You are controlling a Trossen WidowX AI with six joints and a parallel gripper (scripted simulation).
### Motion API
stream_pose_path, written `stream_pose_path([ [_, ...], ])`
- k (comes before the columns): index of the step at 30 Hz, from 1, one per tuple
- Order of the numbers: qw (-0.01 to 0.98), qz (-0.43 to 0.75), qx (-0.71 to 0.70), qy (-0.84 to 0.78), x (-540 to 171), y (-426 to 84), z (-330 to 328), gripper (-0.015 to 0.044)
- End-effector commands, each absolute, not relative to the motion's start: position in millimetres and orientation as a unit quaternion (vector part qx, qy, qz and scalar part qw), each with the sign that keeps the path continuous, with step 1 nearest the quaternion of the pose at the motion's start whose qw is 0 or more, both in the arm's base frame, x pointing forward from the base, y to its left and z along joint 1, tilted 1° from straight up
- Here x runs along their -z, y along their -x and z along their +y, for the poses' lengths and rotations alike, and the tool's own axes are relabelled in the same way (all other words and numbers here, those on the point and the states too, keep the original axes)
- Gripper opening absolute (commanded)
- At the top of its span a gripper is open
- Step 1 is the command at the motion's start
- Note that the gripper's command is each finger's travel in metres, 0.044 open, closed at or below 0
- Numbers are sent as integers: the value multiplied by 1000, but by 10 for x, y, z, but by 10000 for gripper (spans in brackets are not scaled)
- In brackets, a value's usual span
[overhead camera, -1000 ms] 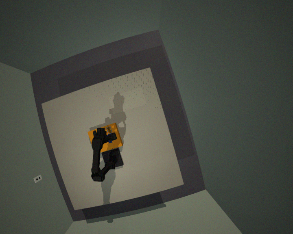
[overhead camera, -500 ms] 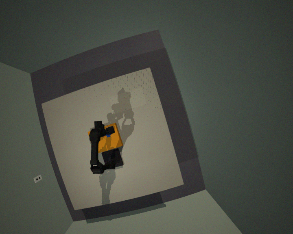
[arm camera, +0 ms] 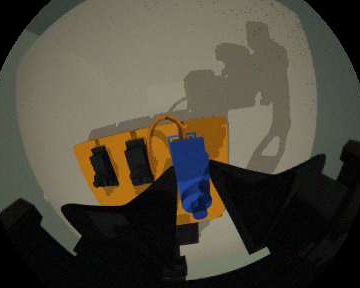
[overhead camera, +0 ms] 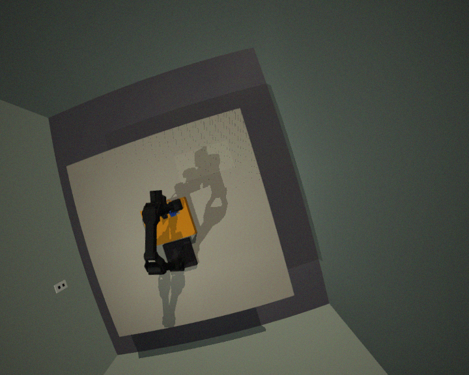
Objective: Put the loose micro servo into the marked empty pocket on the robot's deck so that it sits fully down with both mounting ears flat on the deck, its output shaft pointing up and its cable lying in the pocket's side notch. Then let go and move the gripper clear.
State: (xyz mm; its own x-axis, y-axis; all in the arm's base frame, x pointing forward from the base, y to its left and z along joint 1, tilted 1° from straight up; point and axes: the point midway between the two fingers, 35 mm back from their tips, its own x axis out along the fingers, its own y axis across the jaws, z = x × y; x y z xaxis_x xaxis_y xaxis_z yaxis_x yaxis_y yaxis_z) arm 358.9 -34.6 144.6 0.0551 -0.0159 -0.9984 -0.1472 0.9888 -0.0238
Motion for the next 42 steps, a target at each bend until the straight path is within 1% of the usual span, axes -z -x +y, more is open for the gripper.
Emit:
stream_pose_path([
  [1, 723, 687, -45, 58, -1370, -3587, -343, 0],
  [42, 723, 687, -45, 58, -1151, -3596, -347, 0],
])
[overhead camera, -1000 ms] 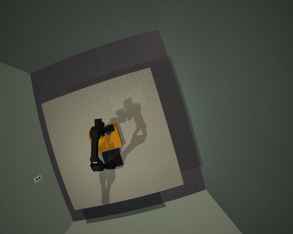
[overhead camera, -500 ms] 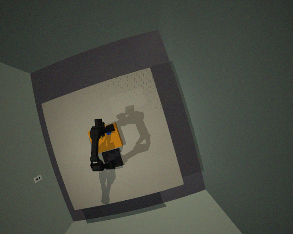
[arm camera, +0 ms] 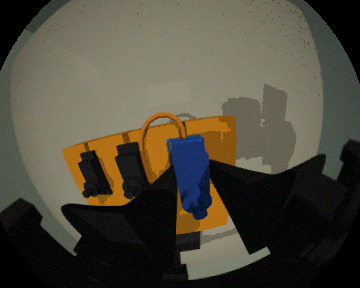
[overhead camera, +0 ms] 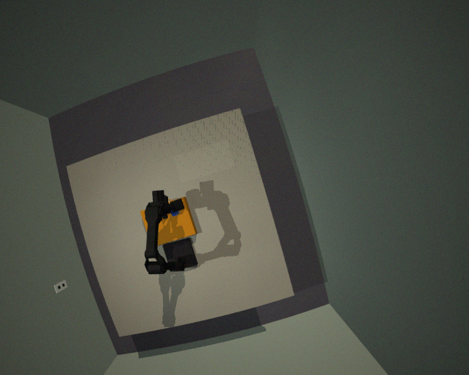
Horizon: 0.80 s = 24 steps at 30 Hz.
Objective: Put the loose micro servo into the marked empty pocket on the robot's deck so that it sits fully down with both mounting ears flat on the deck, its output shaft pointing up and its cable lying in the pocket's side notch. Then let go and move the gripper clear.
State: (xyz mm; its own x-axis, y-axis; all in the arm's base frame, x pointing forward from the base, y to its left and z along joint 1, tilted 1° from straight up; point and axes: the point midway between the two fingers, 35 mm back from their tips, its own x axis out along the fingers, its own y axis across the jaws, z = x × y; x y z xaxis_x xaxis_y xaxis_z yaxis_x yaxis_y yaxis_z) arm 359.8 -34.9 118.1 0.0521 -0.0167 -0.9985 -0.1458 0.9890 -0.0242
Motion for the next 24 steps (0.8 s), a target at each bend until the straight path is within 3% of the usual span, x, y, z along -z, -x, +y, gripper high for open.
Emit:
stream_pose_path([
  [1, 723, 687, -45, 58, -1144, -3596, -347, 0],
  [24, 723, 687, -45, 58, -984, -3604, -350, 0],
])
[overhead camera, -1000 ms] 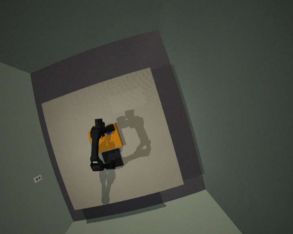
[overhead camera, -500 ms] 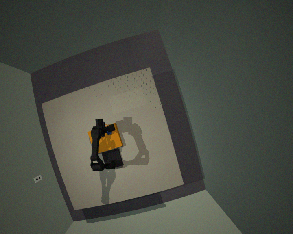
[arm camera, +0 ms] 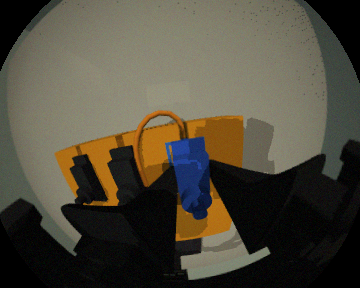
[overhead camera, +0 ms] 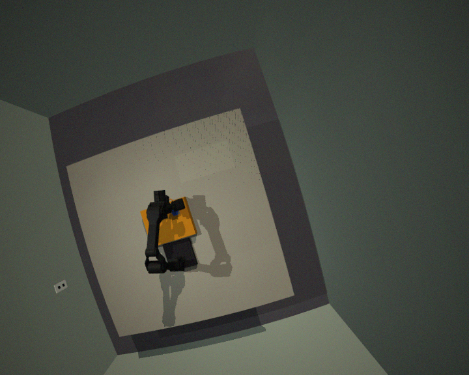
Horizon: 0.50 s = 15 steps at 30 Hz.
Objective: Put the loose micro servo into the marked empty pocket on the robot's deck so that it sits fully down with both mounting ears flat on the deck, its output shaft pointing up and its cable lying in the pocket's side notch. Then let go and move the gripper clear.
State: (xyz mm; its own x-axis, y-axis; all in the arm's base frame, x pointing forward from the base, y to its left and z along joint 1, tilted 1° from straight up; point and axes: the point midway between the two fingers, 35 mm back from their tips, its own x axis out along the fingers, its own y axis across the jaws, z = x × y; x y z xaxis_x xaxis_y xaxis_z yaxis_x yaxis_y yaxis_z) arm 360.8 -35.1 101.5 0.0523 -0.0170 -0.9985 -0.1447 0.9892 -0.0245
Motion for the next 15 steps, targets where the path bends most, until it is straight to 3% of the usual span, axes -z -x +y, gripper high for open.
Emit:
stream_pose_path([
  [1, 723, 687, -45, 58, -975, -3605, -350, 0],
  [15, 723, 687, -45, 58, -875, -3610, -351, 0],
])
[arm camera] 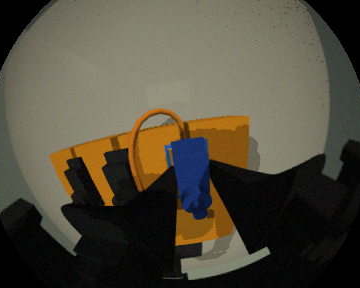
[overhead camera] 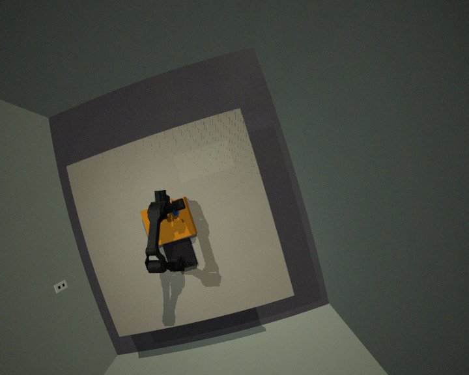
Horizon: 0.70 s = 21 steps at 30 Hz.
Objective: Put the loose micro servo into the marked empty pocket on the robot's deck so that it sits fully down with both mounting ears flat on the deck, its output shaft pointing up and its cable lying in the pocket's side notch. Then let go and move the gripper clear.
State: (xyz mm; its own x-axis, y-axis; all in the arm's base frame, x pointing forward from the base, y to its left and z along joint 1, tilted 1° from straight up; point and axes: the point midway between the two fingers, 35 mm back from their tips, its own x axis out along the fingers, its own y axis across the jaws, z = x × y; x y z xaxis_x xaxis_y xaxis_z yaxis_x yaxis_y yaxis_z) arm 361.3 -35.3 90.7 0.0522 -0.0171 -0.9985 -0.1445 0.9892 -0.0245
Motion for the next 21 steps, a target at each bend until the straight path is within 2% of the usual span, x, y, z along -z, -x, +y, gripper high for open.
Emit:
stream_pose_path([
  [1, 723, 687, -45, 58, -864, -3610, -351, 0],
  [9, 723, 687, -45, 58, -811, -3613, -352, 0],
  [16, 723, 687, -45, 58, -833, -3614, -354, 184],
  [21, 723, 687, -45, 58, -961, -3612, -353, 187],
])
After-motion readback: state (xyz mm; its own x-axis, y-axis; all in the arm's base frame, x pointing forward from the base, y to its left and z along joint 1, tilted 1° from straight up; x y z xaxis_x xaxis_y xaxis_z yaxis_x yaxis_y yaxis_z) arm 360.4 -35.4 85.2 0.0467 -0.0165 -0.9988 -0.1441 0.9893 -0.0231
